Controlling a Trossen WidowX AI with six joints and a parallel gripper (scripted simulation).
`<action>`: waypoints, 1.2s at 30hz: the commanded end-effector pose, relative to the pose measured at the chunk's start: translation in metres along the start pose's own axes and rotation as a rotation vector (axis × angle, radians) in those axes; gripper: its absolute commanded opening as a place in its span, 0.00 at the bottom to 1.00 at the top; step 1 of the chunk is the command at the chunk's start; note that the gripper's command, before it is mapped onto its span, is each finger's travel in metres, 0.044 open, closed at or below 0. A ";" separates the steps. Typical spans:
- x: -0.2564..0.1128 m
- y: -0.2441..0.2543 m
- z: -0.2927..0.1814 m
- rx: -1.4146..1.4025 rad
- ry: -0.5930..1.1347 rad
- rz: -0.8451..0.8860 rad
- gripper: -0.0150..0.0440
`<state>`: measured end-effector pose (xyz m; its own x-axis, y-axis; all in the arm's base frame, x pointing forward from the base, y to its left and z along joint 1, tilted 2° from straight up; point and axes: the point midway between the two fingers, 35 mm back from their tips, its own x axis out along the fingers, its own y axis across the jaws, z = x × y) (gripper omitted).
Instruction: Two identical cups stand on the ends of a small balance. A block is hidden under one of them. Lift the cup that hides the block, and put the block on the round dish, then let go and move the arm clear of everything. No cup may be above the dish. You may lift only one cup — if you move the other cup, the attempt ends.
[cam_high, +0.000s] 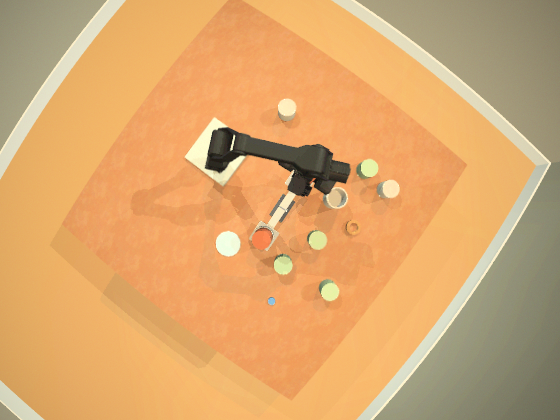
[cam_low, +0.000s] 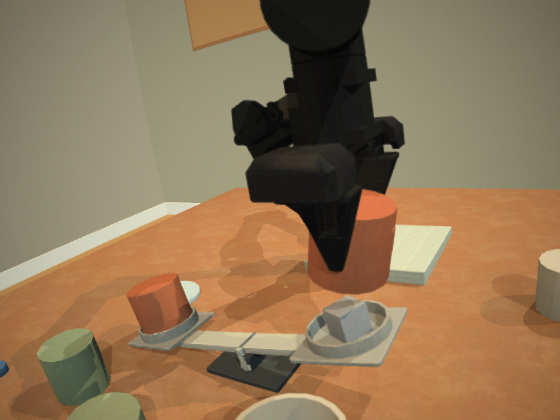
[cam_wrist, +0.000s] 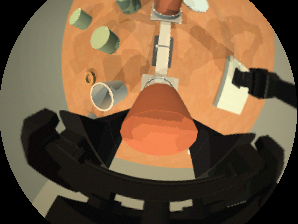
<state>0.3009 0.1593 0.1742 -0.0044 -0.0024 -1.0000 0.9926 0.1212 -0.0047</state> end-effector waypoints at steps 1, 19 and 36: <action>-0.007 0.000 0.000 0.003 0.005 0.005 0.25; -0.013 -0.003 0.001 0.000 0.000 0.000 0.25; -0.013 -0.003 0.001 0.000 0.000 0.000 0.25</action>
<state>0.2983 0.1579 0.1873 -0.0053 -0.0029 -1.0000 0.9926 0.1211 -0.0056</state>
